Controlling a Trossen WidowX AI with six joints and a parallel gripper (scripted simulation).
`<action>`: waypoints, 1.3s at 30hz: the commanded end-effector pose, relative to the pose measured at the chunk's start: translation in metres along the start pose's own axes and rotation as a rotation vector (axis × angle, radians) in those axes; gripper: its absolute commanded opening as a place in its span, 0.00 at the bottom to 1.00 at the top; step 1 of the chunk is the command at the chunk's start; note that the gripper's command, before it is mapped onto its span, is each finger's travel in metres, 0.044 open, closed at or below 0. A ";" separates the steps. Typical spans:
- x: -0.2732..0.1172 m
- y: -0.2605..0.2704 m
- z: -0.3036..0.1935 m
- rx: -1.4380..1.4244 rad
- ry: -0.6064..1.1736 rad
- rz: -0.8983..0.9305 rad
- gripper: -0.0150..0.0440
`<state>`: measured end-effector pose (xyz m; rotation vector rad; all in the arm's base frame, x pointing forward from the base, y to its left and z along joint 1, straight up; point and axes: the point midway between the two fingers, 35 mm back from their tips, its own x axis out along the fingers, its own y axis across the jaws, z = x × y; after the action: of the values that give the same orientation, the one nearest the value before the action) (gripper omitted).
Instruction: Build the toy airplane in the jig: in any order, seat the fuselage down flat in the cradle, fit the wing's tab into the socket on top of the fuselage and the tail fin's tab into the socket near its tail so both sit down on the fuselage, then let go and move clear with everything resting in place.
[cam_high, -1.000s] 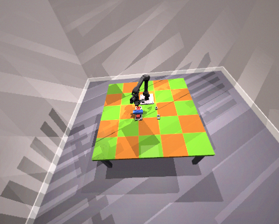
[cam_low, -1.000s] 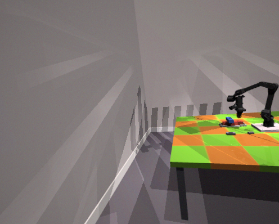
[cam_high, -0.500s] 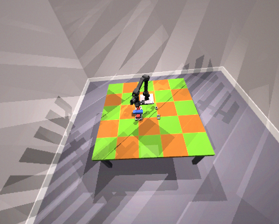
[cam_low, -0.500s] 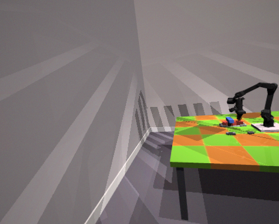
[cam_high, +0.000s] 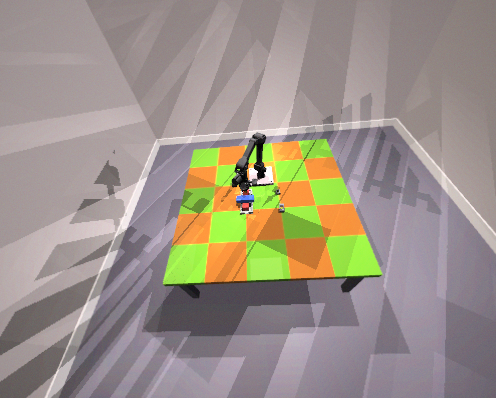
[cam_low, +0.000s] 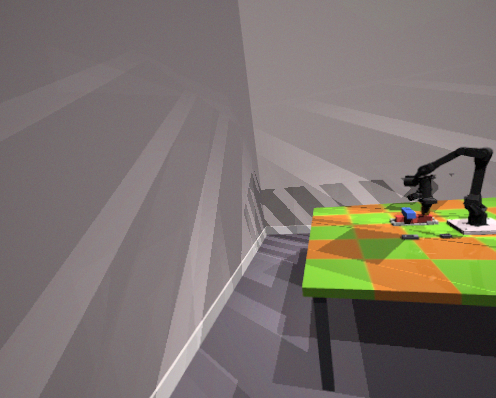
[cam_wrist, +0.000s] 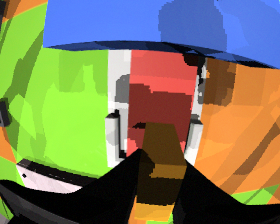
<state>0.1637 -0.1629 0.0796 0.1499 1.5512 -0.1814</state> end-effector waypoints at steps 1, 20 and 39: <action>0.000 0.000 0.000 0.000 -0.001 0.000 0.25; -0.019 -0.002 0.002 0.000 -0.002 0.000 0.69; -0.092 -0.004 0.002 -0.002 -0.005 0.003 0.69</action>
<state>0.1637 -0.1657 0.1706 0.1510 1.5495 -0.1854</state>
